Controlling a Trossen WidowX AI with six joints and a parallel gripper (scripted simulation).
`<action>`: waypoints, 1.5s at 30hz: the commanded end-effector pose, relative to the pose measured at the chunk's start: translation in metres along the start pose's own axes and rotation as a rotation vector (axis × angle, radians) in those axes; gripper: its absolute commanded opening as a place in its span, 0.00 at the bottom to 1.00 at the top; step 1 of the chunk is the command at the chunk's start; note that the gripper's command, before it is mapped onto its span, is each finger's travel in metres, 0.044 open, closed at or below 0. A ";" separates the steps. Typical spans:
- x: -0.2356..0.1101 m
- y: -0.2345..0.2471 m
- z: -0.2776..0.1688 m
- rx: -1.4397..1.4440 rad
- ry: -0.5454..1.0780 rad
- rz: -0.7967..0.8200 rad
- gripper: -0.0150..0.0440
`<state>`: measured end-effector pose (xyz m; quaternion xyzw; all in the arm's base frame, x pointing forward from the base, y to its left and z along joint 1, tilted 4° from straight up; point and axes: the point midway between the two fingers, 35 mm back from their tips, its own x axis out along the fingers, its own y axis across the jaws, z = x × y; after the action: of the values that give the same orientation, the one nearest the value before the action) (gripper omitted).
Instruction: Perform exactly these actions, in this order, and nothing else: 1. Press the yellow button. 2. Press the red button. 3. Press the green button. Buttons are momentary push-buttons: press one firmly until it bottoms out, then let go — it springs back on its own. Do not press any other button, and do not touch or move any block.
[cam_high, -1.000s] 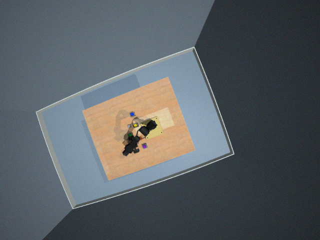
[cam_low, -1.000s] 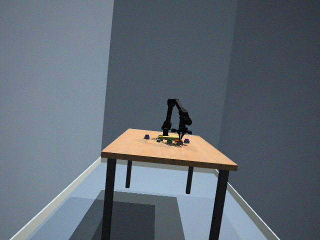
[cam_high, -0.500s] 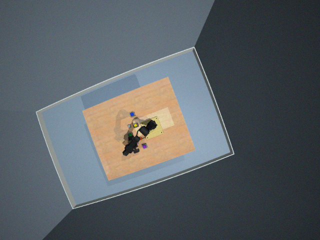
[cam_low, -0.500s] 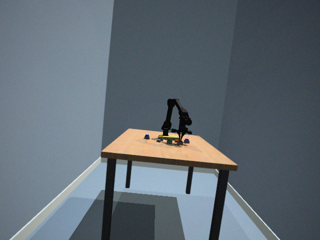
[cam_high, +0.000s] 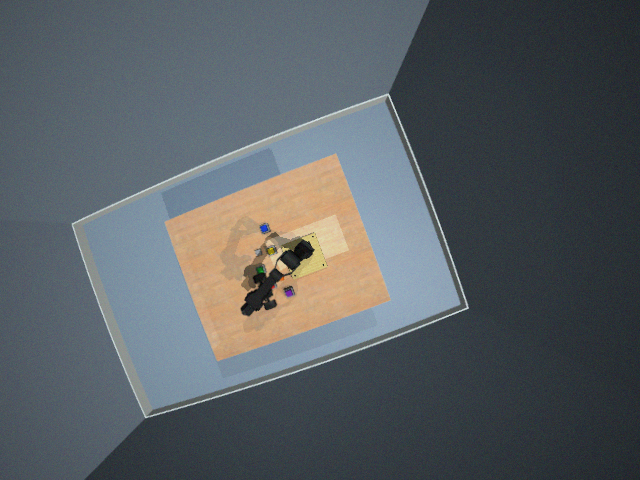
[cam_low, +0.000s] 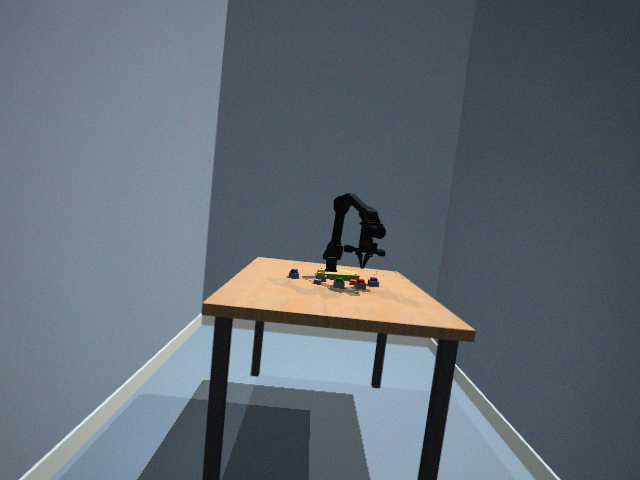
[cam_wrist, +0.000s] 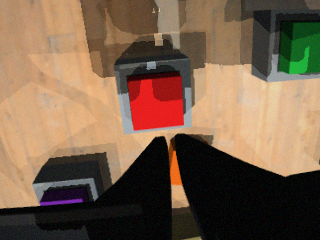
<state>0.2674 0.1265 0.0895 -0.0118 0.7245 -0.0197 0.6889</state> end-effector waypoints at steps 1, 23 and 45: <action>-0.036 0.000 0.000 0.006 -0.018 0.012 0.29; -0.005 -0.102 0.029 0.007 -0.020 0.004 0.29; 0.048 -0.102 0.029 0.007 -0.020 0.004 0.29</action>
<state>0.2925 0.0229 0.0508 -0.0052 0.7181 -0.0219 0.6956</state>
